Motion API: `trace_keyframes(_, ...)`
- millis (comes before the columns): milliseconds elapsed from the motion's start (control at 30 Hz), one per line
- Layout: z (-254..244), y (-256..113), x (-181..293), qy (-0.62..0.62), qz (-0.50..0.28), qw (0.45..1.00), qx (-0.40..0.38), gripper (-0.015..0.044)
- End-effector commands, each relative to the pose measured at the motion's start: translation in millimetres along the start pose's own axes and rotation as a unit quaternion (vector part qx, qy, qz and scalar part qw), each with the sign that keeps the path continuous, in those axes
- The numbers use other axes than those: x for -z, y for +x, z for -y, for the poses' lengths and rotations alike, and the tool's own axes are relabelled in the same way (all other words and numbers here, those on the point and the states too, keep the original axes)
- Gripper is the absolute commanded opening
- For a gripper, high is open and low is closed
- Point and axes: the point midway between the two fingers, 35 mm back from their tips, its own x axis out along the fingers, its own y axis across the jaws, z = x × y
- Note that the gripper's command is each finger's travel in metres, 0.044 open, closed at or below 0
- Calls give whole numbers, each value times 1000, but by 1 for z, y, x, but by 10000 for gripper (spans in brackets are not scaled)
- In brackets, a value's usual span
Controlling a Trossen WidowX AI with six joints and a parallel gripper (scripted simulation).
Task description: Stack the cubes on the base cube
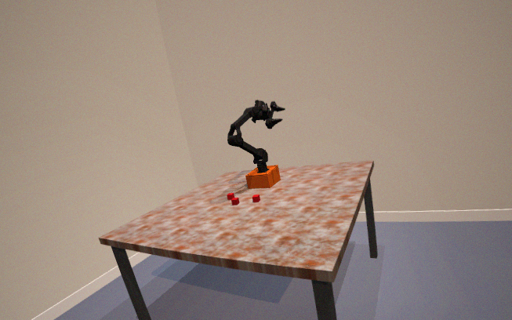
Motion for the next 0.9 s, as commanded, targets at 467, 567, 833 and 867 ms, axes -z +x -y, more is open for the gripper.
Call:
trace_keyframes(467,33,36,-5,-79,26,988,130,265)
trace_keyframes(567,42,43,-8,-100,28,982,160,265)
trace_keyframes(833,70,60,-17,-148,25,959,241,265)
trace_keyframes(867,74,62,-18,-153,24,956,251,265)
